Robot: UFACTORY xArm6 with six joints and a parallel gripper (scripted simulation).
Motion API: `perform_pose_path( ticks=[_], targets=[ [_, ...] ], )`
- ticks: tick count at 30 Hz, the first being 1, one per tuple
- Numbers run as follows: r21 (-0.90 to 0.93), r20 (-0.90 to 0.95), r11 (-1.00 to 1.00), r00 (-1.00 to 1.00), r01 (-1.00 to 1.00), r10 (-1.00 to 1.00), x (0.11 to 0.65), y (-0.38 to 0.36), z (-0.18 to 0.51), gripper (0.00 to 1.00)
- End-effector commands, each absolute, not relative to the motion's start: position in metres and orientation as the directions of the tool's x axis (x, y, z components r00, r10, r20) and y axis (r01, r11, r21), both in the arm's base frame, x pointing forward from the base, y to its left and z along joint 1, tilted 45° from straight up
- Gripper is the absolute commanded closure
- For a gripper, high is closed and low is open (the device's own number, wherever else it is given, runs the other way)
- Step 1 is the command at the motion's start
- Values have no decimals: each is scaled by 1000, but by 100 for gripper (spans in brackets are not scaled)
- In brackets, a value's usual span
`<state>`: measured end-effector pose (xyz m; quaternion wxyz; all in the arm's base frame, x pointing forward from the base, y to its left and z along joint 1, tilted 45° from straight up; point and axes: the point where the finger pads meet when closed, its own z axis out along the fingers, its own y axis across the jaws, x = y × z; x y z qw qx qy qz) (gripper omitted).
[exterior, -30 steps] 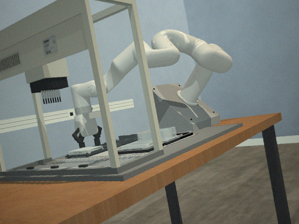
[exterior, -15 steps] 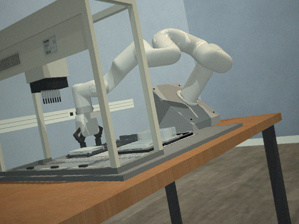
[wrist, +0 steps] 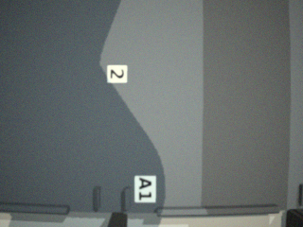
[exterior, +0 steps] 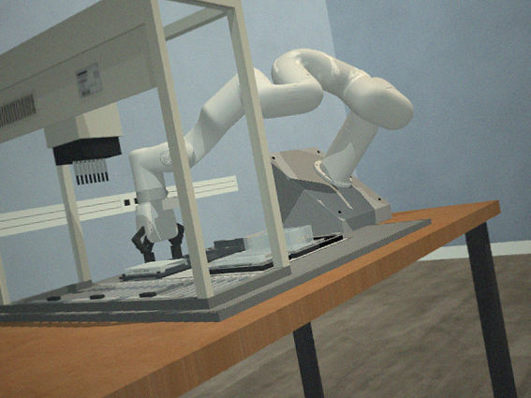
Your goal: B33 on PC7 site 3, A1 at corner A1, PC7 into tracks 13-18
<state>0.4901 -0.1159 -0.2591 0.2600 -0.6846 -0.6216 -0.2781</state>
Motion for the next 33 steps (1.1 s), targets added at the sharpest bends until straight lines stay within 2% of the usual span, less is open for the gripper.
perform_pose_path(
  ticks=[1,33],
  targets=[
    [-6,703,-94,71,996,708,492,-117,-257,0],
    [-6,703,-94,71,996,708,493,-110,-250,0]
  ],
)
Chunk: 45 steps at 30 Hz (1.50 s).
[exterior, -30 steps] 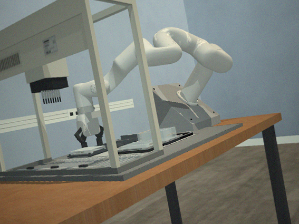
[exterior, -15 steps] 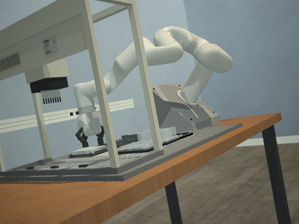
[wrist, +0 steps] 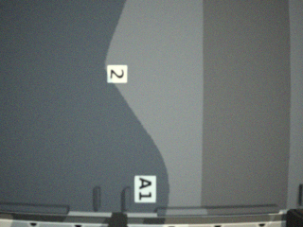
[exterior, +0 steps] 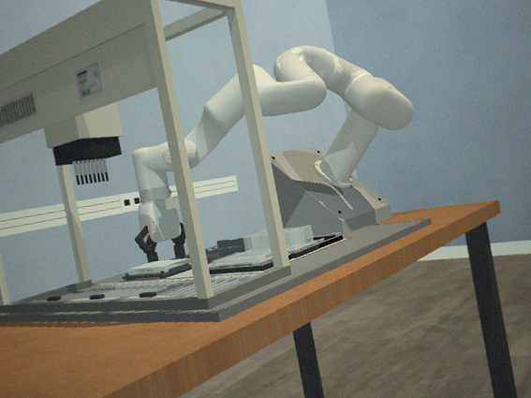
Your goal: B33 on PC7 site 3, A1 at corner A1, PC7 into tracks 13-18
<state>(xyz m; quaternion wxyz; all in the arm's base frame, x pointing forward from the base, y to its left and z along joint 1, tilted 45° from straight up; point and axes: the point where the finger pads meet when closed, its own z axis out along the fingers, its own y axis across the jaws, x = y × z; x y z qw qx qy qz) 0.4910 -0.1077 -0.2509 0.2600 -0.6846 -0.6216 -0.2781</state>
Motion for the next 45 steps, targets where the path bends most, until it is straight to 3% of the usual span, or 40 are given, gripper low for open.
perform_pose_path(
  ticks=[1,45],
  targets=[
    [-6,703,-94,71,996,708,493,-110,-250,0],
    [-6,703,-94,71,996,708,491,-124,-263,0]
  ],
)
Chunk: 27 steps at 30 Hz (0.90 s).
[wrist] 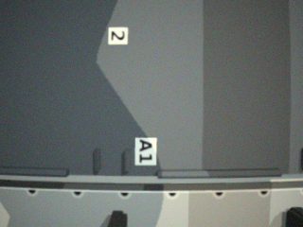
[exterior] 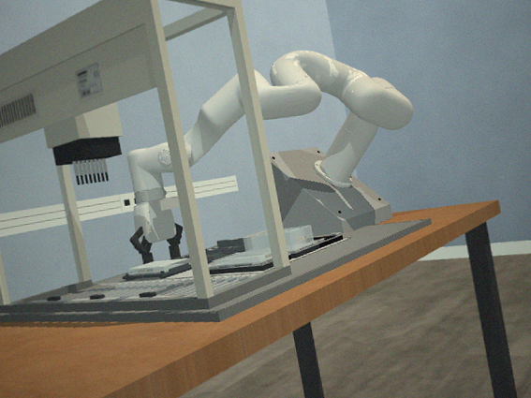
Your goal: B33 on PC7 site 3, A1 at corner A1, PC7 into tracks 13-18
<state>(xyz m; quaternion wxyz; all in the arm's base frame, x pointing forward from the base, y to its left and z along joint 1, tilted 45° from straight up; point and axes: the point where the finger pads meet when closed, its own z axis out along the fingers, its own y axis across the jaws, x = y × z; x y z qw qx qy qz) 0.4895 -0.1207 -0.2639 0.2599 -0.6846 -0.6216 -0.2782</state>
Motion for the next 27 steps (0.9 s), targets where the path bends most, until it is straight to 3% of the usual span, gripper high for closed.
perform_pose_path(
  ticks=[1,27],
  targets=[
    [-6,703,-94,71,996,708,491,-124,-264,0],
    [-6,702,-94,71,996,708,490,-135,-274,0]
  ],
)
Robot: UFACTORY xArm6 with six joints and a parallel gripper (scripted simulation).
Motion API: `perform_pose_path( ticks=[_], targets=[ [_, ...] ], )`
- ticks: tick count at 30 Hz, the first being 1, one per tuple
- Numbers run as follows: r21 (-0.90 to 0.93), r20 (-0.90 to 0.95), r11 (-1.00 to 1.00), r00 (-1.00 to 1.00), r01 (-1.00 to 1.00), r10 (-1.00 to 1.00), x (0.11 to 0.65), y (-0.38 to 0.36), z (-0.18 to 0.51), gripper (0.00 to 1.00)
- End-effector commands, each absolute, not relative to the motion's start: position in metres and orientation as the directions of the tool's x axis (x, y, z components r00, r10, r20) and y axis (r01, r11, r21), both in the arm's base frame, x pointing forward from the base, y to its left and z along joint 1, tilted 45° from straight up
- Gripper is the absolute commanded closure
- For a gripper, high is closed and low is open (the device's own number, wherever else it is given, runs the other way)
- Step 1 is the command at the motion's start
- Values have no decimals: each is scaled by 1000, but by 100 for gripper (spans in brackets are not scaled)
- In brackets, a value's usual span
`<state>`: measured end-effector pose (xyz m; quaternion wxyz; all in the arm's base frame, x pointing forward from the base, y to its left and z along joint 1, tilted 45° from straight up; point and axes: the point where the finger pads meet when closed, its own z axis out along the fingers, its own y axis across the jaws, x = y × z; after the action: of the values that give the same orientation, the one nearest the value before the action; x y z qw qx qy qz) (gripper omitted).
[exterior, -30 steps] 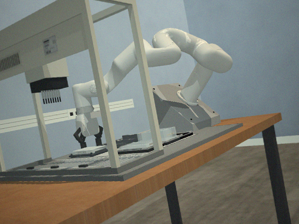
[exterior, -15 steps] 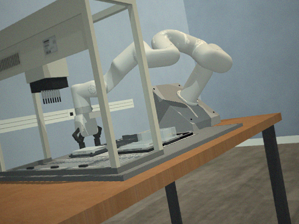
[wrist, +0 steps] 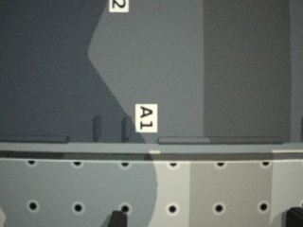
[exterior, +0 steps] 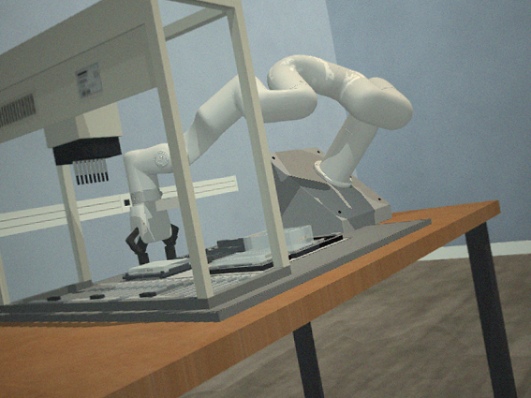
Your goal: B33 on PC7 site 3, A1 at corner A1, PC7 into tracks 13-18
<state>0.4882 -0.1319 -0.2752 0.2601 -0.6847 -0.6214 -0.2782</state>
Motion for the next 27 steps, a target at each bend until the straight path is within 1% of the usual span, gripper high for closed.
perform_pose_path(
  ticks=[1,20,27],
  targets=[
    [-6,702,-94,71,996,708,490,-135,-275,0],
    [-6,702,-94,71,996,708,489,-141,-280,0],
    [-6,702,-94,71,996,708,489,-149,-272,0]
  ],
)
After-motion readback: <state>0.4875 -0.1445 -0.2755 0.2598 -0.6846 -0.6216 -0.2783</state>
